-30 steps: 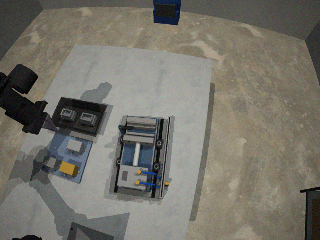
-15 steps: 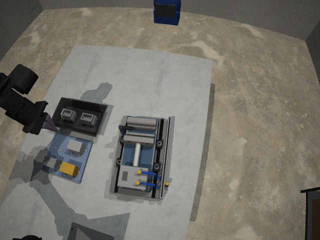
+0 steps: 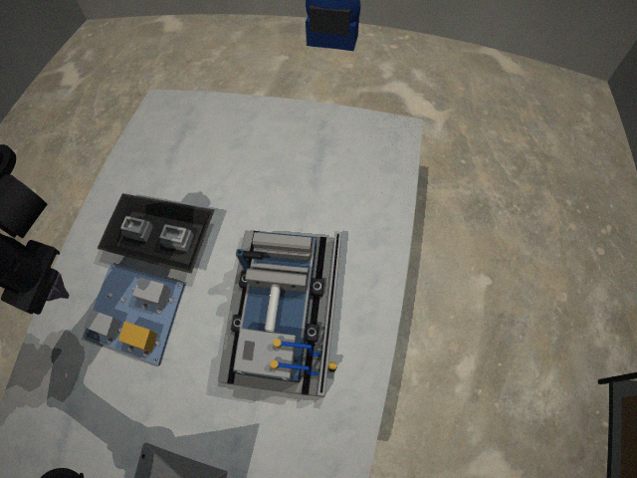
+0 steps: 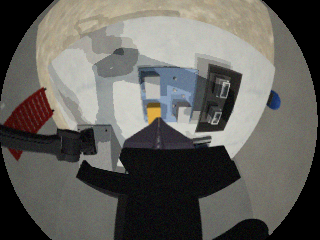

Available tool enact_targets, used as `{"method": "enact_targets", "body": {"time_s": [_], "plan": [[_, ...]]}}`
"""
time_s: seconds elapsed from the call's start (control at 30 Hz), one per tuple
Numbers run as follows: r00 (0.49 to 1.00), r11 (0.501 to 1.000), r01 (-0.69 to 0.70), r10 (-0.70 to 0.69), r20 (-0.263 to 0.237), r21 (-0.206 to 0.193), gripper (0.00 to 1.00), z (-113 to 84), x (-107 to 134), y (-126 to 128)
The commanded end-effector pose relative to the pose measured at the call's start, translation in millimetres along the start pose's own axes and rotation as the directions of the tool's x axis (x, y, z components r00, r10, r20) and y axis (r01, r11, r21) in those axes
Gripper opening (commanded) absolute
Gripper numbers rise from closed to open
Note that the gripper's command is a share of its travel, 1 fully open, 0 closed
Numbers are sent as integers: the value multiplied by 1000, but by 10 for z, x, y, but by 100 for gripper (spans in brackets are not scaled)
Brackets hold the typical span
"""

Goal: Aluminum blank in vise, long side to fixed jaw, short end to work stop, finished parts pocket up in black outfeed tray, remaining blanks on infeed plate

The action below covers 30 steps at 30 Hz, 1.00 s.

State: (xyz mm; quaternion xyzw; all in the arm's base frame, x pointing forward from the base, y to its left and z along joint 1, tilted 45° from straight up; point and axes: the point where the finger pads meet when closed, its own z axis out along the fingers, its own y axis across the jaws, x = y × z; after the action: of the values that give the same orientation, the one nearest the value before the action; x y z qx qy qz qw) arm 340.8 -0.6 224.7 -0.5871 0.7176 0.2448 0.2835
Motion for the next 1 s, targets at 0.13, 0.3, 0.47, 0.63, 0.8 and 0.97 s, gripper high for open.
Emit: {"method": "enact_targets", "body": {"time_s": [0.13,0.3,0.47,0.63,0.8,0.97], "plan": [[999,999,29,-29,17,22,64,-159,-99,103],[999,999,47,-48,14,20,64,-150,-135,59],[998,998,54,-54,12,24,64,-156,-157,51],[998,998,59,-59,10,27,64,-163,-181,55],[998,998,61,-61,9,29,64,-165,-190,59],[998,998,61,-61,9,29,64,-165,-192,60]]}}
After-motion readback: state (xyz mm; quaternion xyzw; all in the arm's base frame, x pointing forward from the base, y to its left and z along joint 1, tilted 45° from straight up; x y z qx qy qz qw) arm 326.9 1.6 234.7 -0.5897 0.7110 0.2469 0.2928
